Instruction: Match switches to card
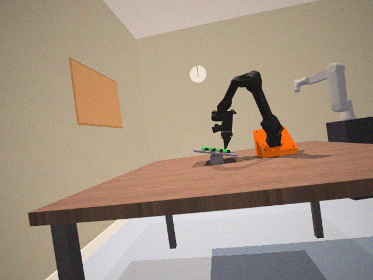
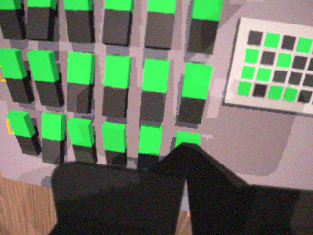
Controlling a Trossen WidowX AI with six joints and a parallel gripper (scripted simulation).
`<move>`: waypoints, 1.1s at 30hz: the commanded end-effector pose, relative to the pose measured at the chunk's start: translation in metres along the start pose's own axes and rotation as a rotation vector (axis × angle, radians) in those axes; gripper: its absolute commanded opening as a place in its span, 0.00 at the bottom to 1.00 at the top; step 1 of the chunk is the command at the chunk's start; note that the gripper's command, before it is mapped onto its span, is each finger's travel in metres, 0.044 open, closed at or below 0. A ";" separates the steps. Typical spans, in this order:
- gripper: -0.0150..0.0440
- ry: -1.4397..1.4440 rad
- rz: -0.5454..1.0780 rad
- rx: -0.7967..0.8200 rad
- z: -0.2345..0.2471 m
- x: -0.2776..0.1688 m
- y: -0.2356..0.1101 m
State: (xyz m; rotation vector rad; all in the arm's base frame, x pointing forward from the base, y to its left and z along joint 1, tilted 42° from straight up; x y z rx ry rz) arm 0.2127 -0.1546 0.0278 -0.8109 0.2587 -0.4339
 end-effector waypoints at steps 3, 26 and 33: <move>0.25 0.005 0.000 0.004 0.000 0.000 0.001; 0.25 0.005 0.000 0.004 0.000 0.000 0.004; 0.25 0.005 0.000 0.004 0.000 0.000 0.005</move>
Point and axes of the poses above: the point midway between the two fingers, 35 mm back from their tips, its own y axis out along the fingers, its own z axis across the jaws, x = y × z, the point moved 8 cm from there along -y, back along the fingers, and after that the axes turned 15 degrees about y, right-handed, at the moved point
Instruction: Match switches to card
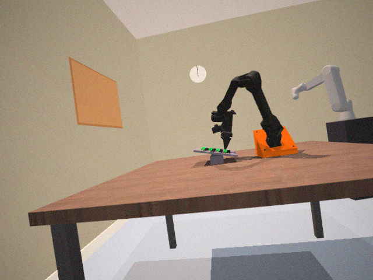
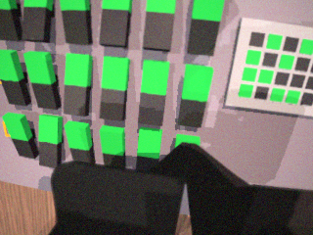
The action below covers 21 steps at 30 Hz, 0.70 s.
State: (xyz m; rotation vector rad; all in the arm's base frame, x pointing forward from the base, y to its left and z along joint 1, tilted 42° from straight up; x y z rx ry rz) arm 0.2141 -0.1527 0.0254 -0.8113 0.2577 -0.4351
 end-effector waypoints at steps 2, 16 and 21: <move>0.25 0.005 0.002 0.004 0.000 -0.001 0.002; 0.25 0.005 0.002 0.004 0.000 -0.001 0.004; 0.25 0.000 -0.001 0.000 0.000 0.000 0.000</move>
Point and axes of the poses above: the point midway between the two fingers, 35 mm back from their tips, its own y axis out along the fingers, its own z axis across the jaws, x = y × z, the point moved 8 cm from there along -y, back along the fingers, and after that the axes turned 15 degrees about y, right-handed, at the moved point
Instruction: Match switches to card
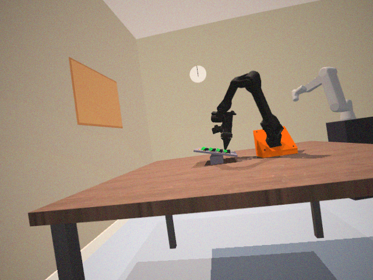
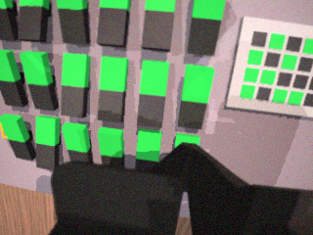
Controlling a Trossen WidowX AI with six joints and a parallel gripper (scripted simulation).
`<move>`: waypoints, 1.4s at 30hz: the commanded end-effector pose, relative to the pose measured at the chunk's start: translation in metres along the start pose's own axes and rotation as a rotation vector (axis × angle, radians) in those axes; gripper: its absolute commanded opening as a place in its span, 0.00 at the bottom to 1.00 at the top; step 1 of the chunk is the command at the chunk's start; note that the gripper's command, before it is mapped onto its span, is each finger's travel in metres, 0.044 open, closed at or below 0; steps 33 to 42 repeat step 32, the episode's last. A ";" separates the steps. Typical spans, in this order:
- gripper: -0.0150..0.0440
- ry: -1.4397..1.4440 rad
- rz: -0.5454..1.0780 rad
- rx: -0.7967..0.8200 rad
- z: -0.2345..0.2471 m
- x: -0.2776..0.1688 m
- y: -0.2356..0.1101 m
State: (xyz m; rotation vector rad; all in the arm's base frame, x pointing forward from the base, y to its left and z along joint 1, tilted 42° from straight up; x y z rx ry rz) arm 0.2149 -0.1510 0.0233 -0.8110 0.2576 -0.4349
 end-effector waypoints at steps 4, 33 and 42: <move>0.25 0.005 -0.019 0.006 -0.002 -0.003 -0.054; 0.25 0.006 -0.023 0.011 0.065 0.030 -0.073; 0.25 0.006 -0.023 0.011 0.065 0.030 -0.073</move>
Point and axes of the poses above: the point midway between the two fingers, 35 mm back from their tips, its own y axis out along the fingers, its own z axis across the jaws, x = y × z, the point moved 8 cm from there along -y, back along the fingers, and after that the axes turned 15 degrees about y, right-handed, at the moved point
